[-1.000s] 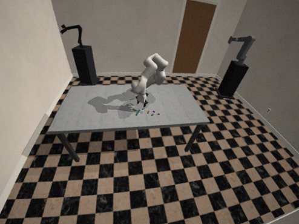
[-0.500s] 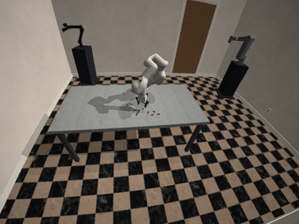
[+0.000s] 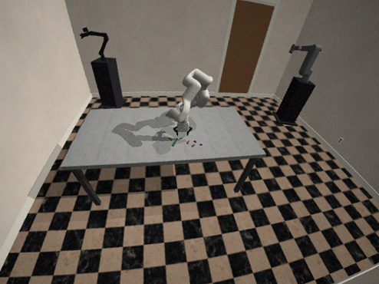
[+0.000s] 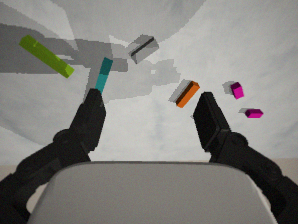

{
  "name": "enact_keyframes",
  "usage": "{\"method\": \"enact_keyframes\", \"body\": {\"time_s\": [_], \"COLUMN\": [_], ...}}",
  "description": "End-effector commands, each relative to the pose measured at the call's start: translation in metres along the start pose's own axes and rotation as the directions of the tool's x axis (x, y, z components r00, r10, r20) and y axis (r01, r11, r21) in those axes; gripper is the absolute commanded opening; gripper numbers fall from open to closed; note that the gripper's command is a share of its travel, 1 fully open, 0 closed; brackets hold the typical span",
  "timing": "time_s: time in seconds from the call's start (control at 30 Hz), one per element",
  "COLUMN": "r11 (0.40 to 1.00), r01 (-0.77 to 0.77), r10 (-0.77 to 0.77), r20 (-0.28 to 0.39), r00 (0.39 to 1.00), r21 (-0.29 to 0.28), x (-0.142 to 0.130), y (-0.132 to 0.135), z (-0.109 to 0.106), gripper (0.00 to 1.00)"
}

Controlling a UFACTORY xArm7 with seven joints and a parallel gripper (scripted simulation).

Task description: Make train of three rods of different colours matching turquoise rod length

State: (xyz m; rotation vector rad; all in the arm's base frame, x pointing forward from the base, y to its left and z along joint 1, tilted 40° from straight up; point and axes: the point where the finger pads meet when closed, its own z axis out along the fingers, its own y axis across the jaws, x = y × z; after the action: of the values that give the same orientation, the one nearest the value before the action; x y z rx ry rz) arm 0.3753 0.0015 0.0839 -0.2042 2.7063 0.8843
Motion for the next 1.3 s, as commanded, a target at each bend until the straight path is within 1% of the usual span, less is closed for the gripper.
{"method": "enact_keyframes", "body": {"time_s": [0.0,0.1,0.17,0.2,0.3,0.47,0.67,0.73,0.77,0.87,1.13,1.2,1.23,1.27], "r11": [0.986,0.957,0.957,0.914,0.881,0.758,0.565,0.565,0.474,0.392,0.052,-0.010,-0.028,-0.028], "r01": [0.166,0.291,0.291,0.405,0.473,0.653,0.825,0.825,0.880,0.920,0.998,0.999,0.999,0.999], "r10": [-0.166,-0.291,-0.291,-0.405,-0.473,-0.653,-0.825,-0.825,-0.881,-0.920,-0.998,-1.000,-0.999,-0.999], "r20": [0.007,0.005,0.005,0.004,0.004,0.004,0.003,0.003,0.002,0.000,-0.014,-0.019,-0.020,-0.020], "r00": [0.986,0.957,0.957,0.914,0.881,0.758,0.565,0.565,0.474,0.392,0.053,-0.010,-0.027,-0.027], "r21": [-0.002,-0.001,-0.001,-0.001,0.000,0.004,0.013,0.013,0.018,0.022,0.042,0.045,0.046,0.046], "x": [-0.005,-0.009,-0.009,-0.012,-0.015,-0.022,-0.032,-0.032,-0.036,-0.040,-0.055,-0.058,-0.059,-0.059], "y": [0.005,0.009,0.009,0.013,0.016,0.023,0.032,0.032,0.036,0.039,0.051,0.053,0.054,0.054], "z": [0.000,0.000,0.000,0.000,0.000,0.000,-0.002,-0.002,-0.003,-0.004,-0.008,-0.009,-0.009,-0.009], "gripper": [1.00,1.00,1.00,1.00,1.00,1.00,1.00,1.00,1.00,1.00,1.00,1.00,1.00,1.00]}}
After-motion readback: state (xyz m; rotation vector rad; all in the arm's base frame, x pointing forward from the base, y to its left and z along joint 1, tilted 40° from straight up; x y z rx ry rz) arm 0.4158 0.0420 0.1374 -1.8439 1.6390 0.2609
